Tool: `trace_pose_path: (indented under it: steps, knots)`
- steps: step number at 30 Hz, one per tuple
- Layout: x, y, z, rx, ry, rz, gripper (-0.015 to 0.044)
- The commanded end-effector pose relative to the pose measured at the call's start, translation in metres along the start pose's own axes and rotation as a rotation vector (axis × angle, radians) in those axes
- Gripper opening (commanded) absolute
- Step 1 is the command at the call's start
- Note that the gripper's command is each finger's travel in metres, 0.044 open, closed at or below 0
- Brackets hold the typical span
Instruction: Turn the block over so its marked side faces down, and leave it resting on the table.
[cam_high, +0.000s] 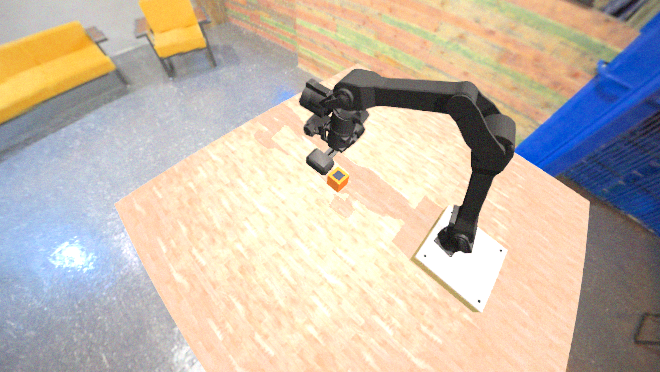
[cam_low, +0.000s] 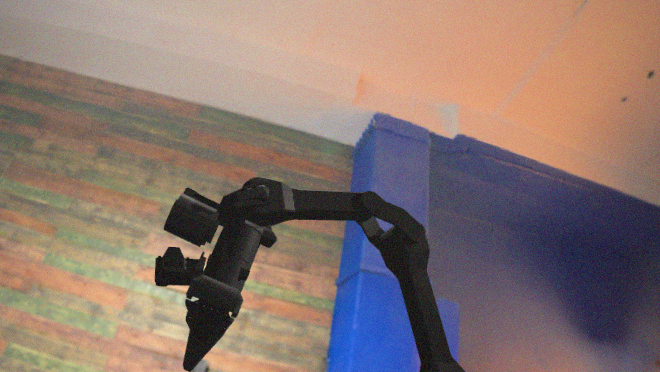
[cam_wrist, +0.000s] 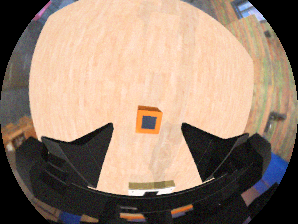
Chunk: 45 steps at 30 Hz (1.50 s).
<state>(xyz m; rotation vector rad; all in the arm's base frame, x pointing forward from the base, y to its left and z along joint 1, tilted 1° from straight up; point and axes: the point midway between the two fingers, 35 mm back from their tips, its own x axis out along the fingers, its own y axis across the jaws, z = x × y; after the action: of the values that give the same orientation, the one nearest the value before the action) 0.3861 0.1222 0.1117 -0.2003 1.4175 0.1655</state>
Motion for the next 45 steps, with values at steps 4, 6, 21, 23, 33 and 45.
trace_pose_path:
  steps: [4, 6, 21, 23, 33, 45]
  knots:
    - [-0.001, -0.01, -0.019, 0.113, 0.135, 0.046, 0.044]
    - [-0.001, -0.01, -0.019, 0.113, 0.135, 0.046, 0.044]
    - [0.047, -0.008, -0.025, 0.113, 0.135, 0.046, 0.044]
    - [0.048, -0.008, -0.025, 0.113, 0.135, 0.046, 0.044]
    - [0.059, -0.008, -0.026, 0.113, 0.135, 0.046, 0.044]
    - [0.078, -0.007, -0.029, 0.113, 0.135, 0.046, 0.044]
